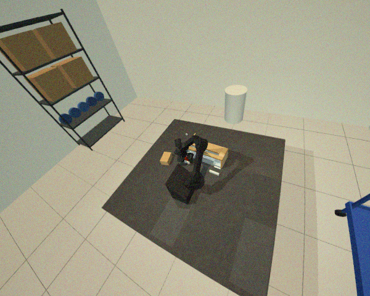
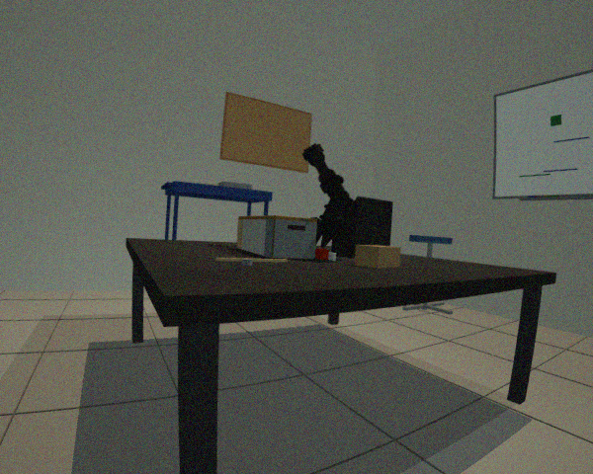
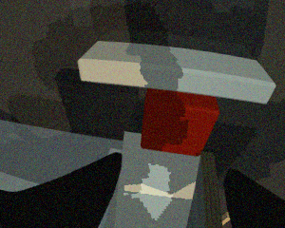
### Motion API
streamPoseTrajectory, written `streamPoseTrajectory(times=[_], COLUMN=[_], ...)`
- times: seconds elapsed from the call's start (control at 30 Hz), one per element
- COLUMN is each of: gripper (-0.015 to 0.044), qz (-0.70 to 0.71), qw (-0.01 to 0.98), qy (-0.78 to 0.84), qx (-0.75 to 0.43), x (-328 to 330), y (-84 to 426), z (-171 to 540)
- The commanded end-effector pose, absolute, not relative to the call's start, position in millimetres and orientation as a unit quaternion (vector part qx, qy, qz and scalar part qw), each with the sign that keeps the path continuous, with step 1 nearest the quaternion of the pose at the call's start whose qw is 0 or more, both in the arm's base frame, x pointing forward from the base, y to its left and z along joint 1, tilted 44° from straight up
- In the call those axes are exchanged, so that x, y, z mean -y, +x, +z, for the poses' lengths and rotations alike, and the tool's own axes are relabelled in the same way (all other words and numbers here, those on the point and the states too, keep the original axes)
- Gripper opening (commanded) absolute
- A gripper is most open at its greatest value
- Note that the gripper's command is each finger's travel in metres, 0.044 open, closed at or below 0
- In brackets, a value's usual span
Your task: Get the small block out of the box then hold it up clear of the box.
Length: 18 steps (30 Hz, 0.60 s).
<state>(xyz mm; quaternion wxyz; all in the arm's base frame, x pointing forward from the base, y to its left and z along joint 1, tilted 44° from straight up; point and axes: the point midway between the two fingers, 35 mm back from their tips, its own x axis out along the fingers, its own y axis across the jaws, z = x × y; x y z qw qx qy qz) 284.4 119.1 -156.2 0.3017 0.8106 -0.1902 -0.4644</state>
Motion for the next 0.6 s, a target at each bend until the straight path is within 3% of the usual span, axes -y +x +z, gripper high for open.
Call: streamPoseTrajectory(times=[0.0,0.53,0.57], gripper=[0.0285,0.0285,0.0259], qz=[-0.467,-0.467,-0.467], qw=[0.310,0.310,0.310], qy=[0.805,0.805,0.805], qx=[0.193,0.194,0.194], x=[-108,-96,-96], y=[281,282,282], z=[-164,-177,-177])
